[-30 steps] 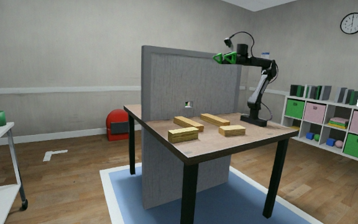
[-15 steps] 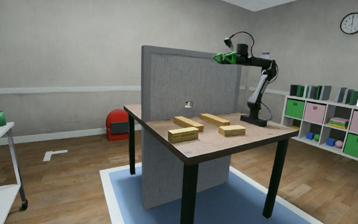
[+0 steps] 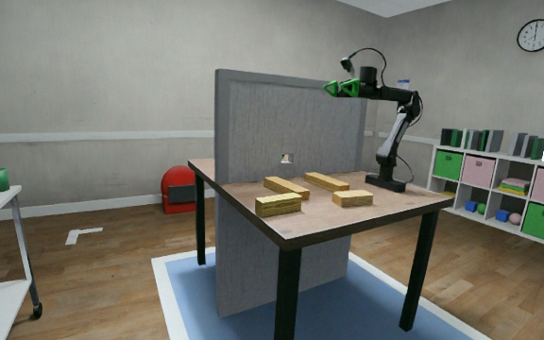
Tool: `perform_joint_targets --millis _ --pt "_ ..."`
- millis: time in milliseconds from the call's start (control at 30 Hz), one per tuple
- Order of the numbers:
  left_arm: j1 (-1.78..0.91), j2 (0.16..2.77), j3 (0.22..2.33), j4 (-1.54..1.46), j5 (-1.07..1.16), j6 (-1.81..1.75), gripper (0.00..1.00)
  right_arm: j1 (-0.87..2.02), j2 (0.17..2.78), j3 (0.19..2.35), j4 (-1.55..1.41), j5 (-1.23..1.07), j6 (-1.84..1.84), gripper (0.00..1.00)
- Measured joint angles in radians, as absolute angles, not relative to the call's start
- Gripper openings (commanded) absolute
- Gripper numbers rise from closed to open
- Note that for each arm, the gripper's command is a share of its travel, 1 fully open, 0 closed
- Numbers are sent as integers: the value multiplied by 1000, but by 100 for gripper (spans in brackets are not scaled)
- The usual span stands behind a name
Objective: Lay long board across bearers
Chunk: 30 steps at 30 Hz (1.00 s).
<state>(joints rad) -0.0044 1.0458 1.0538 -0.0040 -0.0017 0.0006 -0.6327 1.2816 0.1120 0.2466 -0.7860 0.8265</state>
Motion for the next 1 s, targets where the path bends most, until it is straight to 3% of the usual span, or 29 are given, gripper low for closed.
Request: perform_joint_targets --millis 1000 --pt "-4 1046 1054 -4 -2 1 100 -498 1644 718 -373 -569 831 78"
